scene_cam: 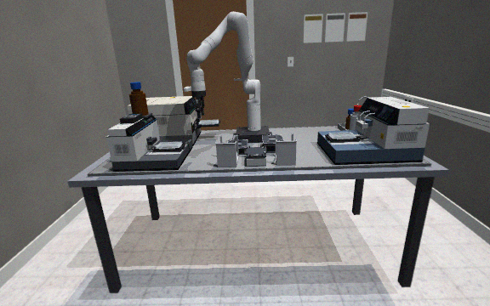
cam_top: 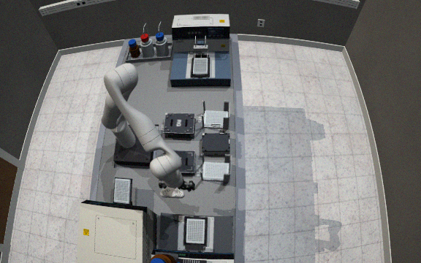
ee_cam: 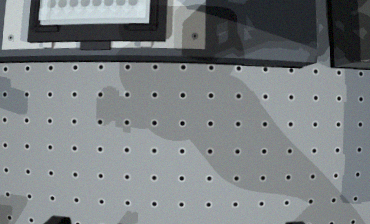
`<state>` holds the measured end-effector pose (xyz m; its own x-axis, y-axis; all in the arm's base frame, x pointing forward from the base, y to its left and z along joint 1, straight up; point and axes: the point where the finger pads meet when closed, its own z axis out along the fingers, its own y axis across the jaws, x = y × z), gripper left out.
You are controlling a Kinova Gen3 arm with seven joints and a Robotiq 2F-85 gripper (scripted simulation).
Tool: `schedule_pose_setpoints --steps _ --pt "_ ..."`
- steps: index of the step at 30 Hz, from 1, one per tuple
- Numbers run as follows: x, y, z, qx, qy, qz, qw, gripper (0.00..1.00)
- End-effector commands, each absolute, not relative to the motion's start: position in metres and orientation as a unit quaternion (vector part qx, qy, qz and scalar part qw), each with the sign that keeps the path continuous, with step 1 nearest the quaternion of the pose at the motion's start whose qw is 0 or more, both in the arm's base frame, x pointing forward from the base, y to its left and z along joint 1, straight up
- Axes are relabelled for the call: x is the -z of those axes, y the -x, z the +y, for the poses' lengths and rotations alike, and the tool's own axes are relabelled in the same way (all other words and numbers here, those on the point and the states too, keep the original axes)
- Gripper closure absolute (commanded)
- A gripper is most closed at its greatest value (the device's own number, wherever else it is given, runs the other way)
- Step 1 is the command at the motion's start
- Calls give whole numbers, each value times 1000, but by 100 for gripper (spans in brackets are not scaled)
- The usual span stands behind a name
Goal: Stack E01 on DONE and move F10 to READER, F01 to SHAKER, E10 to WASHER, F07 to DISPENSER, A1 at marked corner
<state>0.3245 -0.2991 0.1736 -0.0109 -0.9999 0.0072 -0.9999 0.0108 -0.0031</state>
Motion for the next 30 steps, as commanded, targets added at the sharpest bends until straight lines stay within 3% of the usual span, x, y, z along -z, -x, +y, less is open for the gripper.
schedule_pose_setpoints --steps 1,30 --pt "-172 -339 -296 0 -703 -711 0 0" --pt "-172 -382 -350 0 -705 -709 0 0"
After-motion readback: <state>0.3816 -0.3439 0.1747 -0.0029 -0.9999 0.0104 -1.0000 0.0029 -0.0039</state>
